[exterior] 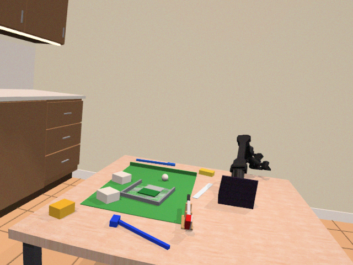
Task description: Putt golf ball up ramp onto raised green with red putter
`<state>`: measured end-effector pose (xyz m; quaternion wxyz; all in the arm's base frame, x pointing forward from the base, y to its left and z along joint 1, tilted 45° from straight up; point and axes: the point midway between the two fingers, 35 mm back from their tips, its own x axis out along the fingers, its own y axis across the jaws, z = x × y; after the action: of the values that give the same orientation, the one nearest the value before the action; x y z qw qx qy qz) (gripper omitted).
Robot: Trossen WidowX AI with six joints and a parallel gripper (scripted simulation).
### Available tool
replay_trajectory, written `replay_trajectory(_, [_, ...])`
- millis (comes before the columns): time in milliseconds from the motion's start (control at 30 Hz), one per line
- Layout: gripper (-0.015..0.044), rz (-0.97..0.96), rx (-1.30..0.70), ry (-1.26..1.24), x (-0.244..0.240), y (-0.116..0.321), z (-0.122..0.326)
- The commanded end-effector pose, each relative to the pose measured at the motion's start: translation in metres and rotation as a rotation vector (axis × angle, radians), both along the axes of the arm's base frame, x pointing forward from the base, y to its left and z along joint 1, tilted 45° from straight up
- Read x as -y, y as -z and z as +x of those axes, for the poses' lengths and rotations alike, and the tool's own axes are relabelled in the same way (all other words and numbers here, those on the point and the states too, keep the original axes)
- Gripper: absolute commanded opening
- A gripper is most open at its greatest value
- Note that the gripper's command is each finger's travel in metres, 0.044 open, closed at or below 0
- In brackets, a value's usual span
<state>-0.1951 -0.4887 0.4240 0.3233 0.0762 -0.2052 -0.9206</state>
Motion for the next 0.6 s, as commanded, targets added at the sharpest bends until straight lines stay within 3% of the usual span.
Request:
replay_trajectory(0, [0.044, 0.042, -0.022, -0.138, 0.014, 0.0, 0.057])
replay_trajectory(567, [0.044, 0.193, -0.124, -0.656, 0.011, 0.018, 0.291])
